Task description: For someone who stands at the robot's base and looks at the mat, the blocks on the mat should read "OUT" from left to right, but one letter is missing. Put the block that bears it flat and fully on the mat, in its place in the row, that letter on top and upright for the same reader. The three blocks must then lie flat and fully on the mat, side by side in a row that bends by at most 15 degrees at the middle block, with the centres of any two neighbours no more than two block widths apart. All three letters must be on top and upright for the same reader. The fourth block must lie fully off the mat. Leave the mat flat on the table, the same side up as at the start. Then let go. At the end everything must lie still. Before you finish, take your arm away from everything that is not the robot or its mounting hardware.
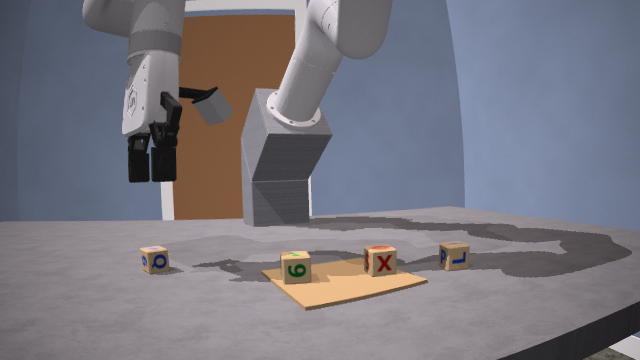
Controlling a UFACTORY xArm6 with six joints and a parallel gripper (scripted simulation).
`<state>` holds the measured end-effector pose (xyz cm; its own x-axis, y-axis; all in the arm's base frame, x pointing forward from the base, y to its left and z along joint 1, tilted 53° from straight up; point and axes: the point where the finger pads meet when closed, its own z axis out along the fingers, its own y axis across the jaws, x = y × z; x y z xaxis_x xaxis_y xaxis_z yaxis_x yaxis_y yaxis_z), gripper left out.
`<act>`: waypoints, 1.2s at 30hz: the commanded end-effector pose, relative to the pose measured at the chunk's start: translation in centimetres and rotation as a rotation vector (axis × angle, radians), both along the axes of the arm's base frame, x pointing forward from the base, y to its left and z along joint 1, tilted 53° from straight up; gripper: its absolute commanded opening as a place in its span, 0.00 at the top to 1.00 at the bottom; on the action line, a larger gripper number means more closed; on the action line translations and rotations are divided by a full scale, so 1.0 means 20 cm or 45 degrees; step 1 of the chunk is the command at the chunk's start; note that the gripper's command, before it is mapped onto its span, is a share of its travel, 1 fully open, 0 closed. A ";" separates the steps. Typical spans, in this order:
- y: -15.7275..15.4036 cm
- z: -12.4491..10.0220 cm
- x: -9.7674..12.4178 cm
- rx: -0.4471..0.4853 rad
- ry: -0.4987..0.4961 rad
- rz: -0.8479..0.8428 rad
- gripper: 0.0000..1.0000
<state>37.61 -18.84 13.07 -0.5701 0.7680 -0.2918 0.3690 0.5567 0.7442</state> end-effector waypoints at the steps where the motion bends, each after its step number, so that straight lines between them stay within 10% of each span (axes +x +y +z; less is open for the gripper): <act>1: 0.02 -0.05 0.07 -0.003 -0.006 -0.002 0.00; 2: 0.02 -0.05 0.07 -0.003 -0.005 -0.002 0.00; 3: 0.02 -0.05 0.07 -0.003 -0.005 -0.002 0.31; 36: 0.02 -0.05 0.07 -0.003 -0.005 -0.002 0.31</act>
